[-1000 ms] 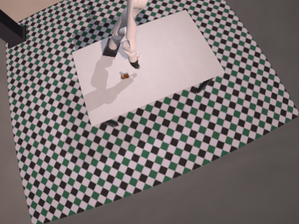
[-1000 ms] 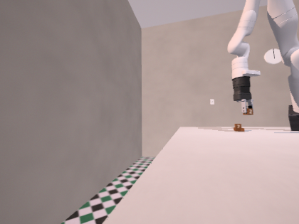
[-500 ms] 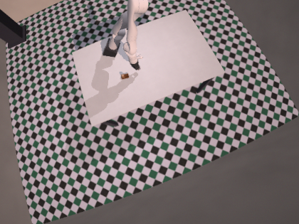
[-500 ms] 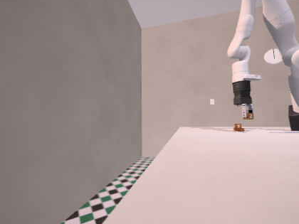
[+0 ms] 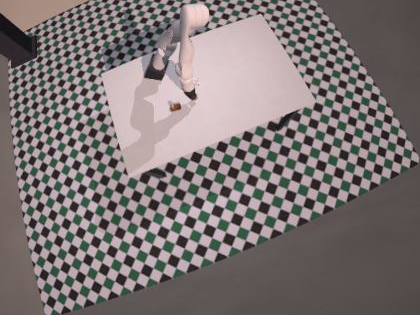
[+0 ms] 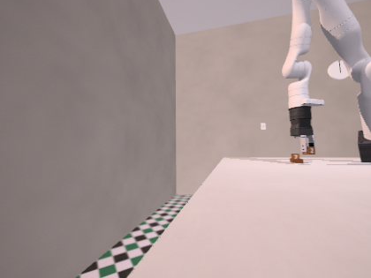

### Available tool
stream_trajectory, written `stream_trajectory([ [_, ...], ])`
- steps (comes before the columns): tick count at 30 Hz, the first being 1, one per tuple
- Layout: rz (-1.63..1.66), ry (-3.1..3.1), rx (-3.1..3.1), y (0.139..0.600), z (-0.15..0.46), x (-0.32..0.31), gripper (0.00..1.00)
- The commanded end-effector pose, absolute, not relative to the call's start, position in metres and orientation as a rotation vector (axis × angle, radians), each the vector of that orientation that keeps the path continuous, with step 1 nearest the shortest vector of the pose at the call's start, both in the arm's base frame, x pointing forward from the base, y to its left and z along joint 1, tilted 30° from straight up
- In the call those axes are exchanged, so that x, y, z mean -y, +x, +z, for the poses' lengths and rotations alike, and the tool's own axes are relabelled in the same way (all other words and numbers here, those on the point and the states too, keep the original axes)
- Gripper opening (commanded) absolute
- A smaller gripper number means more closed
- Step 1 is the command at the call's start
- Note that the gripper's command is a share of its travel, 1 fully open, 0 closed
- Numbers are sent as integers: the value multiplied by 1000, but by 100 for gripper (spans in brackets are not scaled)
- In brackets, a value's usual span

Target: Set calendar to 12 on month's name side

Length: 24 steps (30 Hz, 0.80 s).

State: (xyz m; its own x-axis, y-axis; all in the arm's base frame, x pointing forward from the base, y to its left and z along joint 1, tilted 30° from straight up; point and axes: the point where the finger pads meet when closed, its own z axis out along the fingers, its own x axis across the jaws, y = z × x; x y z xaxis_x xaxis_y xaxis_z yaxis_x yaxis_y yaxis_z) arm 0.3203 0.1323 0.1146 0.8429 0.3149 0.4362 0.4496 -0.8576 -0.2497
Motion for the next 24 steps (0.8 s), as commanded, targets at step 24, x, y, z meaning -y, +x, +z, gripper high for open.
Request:
stream_trajectory([
  [24,-539,-2676,570,326,88,-144,57],
])
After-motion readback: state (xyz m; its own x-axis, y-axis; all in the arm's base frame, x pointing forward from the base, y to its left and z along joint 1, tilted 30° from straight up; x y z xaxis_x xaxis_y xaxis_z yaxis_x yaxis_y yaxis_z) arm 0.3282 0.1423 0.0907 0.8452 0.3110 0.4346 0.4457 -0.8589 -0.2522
